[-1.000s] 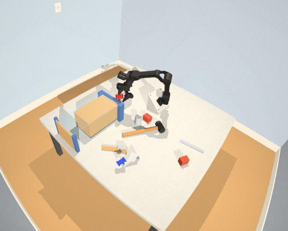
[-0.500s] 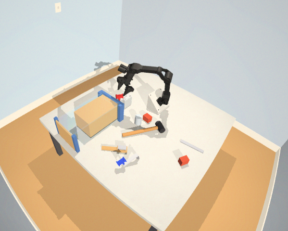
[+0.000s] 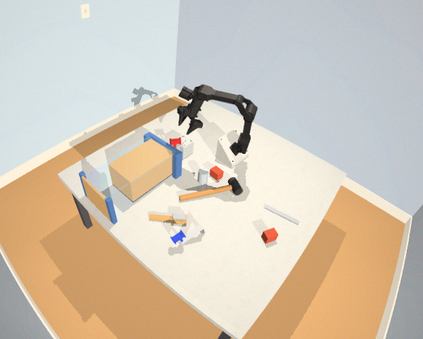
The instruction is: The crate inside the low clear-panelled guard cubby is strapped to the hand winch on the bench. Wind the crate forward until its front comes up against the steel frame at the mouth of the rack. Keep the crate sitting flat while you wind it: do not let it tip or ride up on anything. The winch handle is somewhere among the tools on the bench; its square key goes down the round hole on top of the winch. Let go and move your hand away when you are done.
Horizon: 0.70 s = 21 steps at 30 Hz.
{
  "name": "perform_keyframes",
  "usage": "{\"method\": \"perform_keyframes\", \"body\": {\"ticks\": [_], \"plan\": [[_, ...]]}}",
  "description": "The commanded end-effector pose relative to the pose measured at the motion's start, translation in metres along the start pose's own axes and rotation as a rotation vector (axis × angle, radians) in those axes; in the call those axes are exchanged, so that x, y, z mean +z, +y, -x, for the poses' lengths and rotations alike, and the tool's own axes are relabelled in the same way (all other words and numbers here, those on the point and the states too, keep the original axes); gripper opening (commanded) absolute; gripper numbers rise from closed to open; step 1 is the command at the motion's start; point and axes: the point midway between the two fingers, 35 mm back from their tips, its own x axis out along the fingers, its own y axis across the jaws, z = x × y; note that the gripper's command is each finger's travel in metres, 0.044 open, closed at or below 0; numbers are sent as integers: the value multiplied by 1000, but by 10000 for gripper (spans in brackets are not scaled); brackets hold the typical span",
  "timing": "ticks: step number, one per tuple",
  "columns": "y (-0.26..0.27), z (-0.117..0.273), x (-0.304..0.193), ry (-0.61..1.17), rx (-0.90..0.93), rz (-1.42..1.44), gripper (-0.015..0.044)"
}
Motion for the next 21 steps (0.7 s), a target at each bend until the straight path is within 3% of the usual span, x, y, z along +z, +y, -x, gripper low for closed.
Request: {"method": "perform_keyframes", "body": {"ticks": [1, 13, 21], "plan": [[5, 18, -2, -4, -10, 13, 440], [-103, 30, -44, 247, 7, 11, 440], [-109, 31, -49, 266, 14, 13, 440]]}}
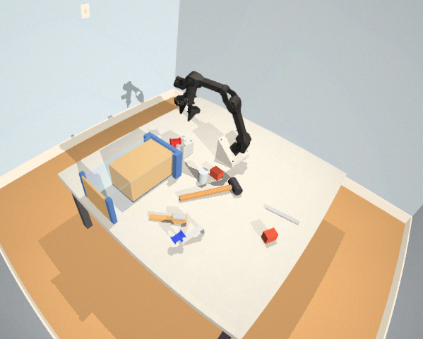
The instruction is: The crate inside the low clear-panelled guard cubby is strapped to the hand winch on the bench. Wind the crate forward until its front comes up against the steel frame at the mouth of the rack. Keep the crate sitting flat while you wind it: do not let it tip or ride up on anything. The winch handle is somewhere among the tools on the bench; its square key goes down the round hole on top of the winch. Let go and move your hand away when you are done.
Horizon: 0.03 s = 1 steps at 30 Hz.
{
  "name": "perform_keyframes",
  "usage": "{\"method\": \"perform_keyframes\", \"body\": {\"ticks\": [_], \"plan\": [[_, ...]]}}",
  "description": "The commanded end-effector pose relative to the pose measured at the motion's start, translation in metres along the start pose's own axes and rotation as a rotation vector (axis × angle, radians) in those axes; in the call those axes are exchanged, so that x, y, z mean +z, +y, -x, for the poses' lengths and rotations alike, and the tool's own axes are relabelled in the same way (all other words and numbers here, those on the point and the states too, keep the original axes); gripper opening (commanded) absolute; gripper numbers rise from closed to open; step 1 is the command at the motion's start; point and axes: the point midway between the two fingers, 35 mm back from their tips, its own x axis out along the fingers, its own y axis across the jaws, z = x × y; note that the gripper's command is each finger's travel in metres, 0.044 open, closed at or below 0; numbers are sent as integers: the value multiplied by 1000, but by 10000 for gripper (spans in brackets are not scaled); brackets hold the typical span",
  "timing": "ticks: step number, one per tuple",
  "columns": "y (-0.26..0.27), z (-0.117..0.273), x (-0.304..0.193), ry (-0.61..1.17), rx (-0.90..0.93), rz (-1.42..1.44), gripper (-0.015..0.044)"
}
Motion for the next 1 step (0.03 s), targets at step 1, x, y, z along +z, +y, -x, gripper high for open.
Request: {"method": "perform_keyframes", "body": {"ticks": [1], "plan": [[-2, 1, 0, 18, -3, 16, 440]]}}
